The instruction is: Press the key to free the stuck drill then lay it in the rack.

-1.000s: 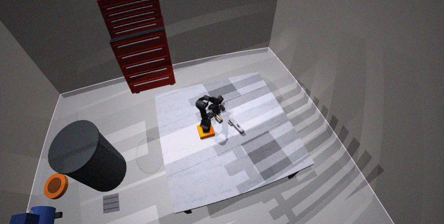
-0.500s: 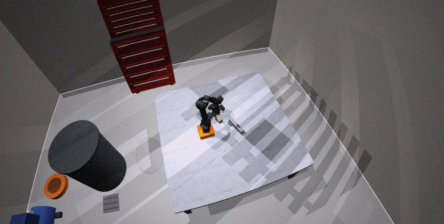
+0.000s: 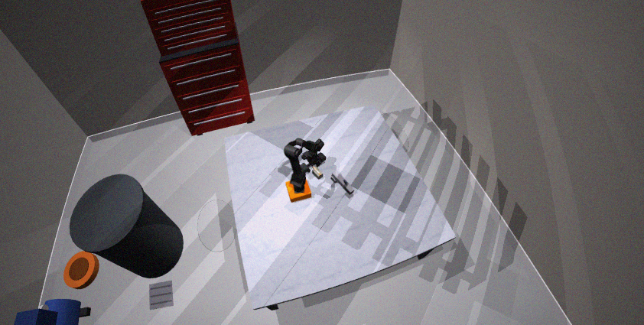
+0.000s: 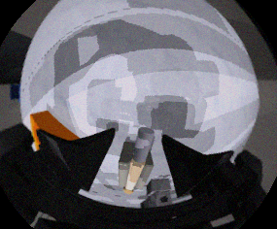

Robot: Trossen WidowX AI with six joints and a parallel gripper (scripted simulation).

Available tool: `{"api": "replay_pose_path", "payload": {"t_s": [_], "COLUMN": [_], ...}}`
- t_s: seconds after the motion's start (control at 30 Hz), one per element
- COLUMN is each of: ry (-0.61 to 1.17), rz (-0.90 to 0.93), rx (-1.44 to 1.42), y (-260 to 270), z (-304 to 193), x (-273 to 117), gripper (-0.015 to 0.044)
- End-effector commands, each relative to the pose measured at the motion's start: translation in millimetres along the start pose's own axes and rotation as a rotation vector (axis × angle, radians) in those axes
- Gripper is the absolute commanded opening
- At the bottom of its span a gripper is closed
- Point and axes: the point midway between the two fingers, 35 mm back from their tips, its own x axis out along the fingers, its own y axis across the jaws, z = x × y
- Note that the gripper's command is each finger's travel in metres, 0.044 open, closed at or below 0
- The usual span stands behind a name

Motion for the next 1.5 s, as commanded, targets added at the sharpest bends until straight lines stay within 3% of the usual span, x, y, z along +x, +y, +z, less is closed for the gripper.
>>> {"api": "replay_pose_path", "payload": {"t_s": [0.0, 0.63, 0.77, 1.17, 1.47], "ry": [0.002, 0.031, 0.030, 0.132, 0.207], "rz": [0.000, 0.002, -0.002, -0.485, -0.662], "rx": [0.000, 0.000, -0.003, -0.450, -0.581], "y": [0, 0, 0, 41, 86], "z": [0, 2, 3, -17, -53], "x": [0, -76, -74, -232, -277], "gripper": [0.0440, 0.0440, 0.0440, 0.0440, 0.0440]}}
